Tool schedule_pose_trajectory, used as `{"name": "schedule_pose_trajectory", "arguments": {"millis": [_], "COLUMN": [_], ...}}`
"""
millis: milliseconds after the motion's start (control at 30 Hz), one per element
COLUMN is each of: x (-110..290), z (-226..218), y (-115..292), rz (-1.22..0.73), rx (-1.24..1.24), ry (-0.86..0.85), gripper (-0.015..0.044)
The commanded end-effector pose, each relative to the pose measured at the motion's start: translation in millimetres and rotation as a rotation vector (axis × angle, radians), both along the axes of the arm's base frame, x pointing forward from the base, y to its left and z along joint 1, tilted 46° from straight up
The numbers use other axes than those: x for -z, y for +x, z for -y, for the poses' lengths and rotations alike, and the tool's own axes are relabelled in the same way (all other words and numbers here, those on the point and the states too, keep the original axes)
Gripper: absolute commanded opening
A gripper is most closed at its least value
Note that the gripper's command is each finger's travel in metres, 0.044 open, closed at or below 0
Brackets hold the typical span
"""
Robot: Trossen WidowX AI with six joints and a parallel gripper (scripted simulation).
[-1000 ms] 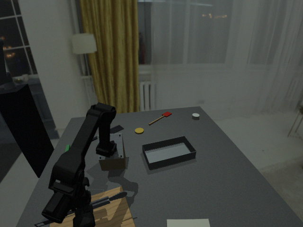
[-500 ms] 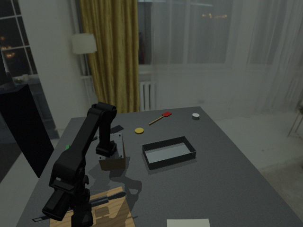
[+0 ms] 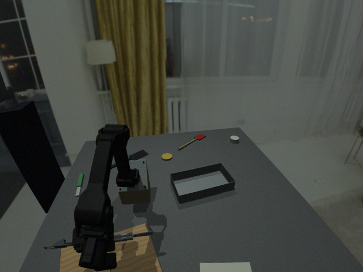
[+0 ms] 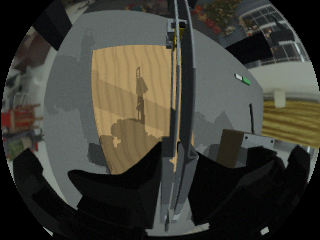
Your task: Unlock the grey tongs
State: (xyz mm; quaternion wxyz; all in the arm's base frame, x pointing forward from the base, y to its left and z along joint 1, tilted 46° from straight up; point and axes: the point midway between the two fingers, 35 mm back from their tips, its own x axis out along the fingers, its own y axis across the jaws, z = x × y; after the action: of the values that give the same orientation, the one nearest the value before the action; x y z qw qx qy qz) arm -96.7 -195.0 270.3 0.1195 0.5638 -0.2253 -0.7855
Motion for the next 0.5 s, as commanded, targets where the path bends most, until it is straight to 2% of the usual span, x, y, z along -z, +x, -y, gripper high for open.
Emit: {"name": "schedule_pose_trajectory", "arguments": {"millis": [0, 467], "x": [4.8, 7.9], "z": [-3.7, -11.7], "y": [-0.3, -0.5], "rz": [-0.034, -0.247], "rx": [0.05, 0.198], "ry": [0.039, 0.11], "gripper": [-0.015, -0.015]}}
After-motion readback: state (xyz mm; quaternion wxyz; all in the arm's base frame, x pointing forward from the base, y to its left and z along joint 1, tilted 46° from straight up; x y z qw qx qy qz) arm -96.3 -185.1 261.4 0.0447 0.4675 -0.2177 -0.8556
